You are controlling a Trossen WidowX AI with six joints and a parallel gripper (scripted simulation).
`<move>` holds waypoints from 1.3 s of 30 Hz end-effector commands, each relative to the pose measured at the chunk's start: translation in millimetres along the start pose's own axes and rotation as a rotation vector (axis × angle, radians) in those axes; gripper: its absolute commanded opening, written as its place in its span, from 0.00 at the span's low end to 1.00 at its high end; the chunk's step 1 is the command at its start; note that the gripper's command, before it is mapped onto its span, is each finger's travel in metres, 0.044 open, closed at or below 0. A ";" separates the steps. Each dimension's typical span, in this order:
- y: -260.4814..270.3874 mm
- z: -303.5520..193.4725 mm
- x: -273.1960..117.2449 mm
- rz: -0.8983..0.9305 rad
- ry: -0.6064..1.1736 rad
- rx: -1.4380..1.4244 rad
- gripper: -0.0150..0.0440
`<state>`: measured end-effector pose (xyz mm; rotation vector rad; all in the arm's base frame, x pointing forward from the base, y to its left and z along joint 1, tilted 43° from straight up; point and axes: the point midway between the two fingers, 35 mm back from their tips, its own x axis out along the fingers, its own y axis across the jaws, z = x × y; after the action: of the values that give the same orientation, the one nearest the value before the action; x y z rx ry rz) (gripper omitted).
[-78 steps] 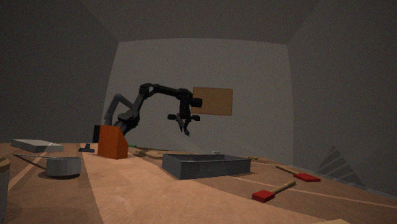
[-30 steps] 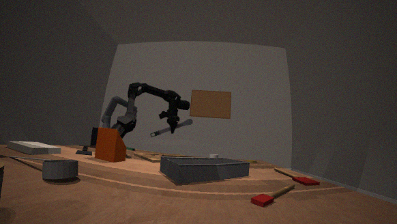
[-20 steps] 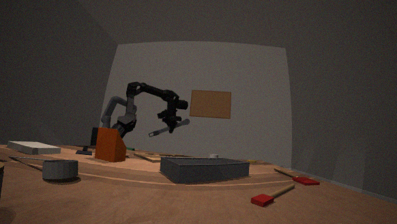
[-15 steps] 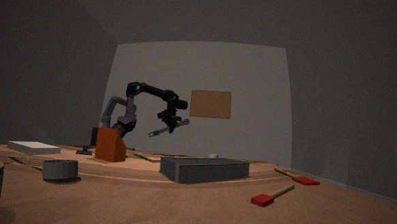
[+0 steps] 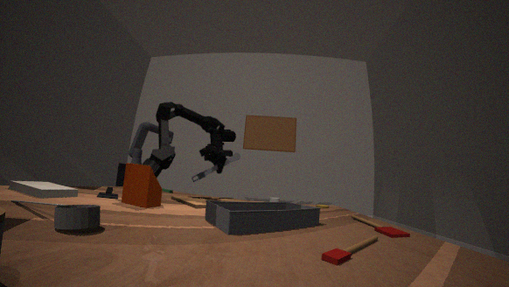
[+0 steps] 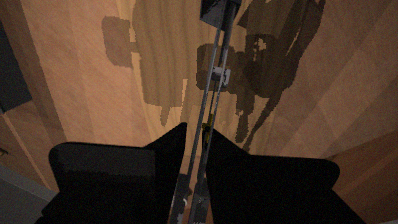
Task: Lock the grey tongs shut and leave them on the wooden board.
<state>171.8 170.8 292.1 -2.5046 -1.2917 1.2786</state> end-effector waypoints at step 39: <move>-11.7 5.3 -4.2 0.092 0.817 -0.006 0.00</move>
<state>163.0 177.5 294.4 -2.6817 -0.9964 0.2396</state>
